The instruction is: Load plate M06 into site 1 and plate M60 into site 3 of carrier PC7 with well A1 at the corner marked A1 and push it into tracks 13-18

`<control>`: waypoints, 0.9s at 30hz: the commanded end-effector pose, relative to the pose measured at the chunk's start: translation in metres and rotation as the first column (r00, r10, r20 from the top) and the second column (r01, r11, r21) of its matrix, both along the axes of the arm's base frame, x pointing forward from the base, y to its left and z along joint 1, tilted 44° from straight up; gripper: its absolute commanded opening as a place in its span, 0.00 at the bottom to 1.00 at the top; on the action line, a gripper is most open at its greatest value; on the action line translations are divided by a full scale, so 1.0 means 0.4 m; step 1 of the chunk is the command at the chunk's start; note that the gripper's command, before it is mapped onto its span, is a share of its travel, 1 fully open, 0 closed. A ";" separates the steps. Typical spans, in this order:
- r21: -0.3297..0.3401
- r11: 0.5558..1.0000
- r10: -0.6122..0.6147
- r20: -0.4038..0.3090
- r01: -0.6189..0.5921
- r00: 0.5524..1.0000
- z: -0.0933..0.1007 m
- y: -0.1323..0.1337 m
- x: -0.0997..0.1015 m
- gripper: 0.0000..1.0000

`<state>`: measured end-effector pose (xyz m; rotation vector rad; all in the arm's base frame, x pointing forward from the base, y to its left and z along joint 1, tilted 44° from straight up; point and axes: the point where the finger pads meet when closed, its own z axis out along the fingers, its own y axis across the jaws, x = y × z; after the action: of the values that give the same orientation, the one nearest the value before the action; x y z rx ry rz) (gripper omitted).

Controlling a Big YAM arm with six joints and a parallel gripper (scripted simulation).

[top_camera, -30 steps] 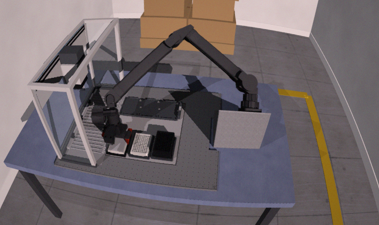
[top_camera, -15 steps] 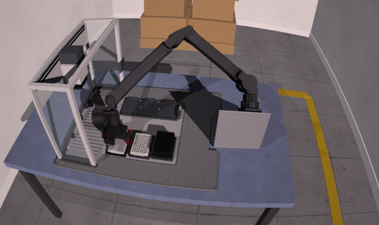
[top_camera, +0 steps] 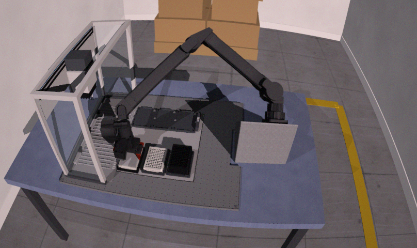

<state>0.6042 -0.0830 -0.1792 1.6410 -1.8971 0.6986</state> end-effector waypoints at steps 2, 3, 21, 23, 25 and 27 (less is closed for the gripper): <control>0.004 1.000 0.012 0.036 -0.012 0.999 0.027 0.019 0.036 0.00; 0.004 1.000 0.012 0.036 -0.012 0.999 0.027 0.019 0.036 0.00; 0.008 1.000 0.026 0.074 -0.026 0.997 0.112 0.095 0.073 0.00; 0.008 1.000 0.026 0.074 -0.026 0.997 0.121 0.104 0.074 0.00; 0.009 1.000 0.026 0.074 -0.026 0.997 0.131 0.114 0.074 0.00; 0.009 1.000 0.026 0.074 -0.026 0.997 0.141 0.124 0.074 0.00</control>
<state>0.6051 -0.0664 -0.1566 1.6385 -1.9028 0.7008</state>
